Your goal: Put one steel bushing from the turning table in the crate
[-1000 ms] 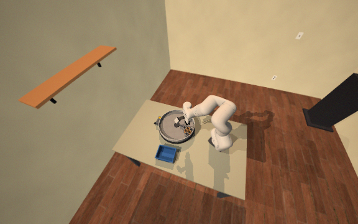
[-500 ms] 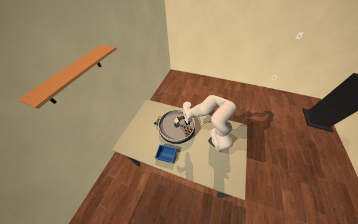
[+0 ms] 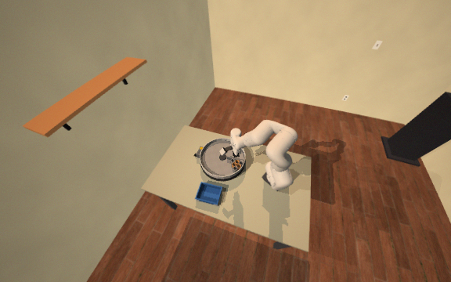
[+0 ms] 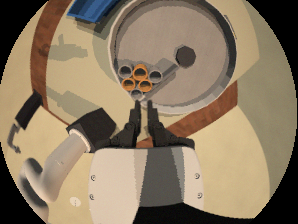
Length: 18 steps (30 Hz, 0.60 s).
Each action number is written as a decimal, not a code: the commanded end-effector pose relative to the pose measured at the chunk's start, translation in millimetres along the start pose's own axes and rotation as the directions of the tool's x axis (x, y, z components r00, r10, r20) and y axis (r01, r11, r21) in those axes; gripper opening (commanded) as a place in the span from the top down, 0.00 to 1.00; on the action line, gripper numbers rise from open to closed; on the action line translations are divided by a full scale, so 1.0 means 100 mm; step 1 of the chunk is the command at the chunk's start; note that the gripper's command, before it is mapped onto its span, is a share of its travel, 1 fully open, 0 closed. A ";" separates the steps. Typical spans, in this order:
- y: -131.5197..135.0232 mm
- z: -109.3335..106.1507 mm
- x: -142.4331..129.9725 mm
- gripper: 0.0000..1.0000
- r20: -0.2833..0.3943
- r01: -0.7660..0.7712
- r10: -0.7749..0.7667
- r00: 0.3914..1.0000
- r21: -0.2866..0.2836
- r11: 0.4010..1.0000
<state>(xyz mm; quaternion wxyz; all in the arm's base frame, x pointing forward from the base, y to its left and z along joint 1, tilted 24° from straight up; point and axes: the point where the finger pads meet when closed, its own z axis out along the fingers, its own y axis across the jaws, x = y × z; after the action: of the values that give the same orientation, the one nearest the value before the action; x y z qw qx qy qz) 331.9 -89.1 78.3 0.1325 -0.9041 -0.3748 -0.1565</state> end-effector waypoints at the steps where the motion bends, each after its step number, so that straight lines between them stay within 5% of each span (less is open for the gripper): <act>1: 0.02 0.00 0.01 0.90 0.009 0.006 -0.006 1.000 -0.005 1.000; 16: 0.24 0.45 0.08 0.90 0.366 0.215 -0.187 0.912 -0.037 0.976; 18: 0.24 0.45 0.08 0.90 0.366 0.215 -0.187 0.912 -0.037 0.976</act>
<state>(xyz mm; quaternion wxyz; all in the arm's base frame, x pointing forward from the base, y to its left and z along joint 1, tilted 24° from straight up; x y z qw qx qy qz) 353.9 -82.2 48.0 0.0347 -0.8836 -0.4647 -0.0449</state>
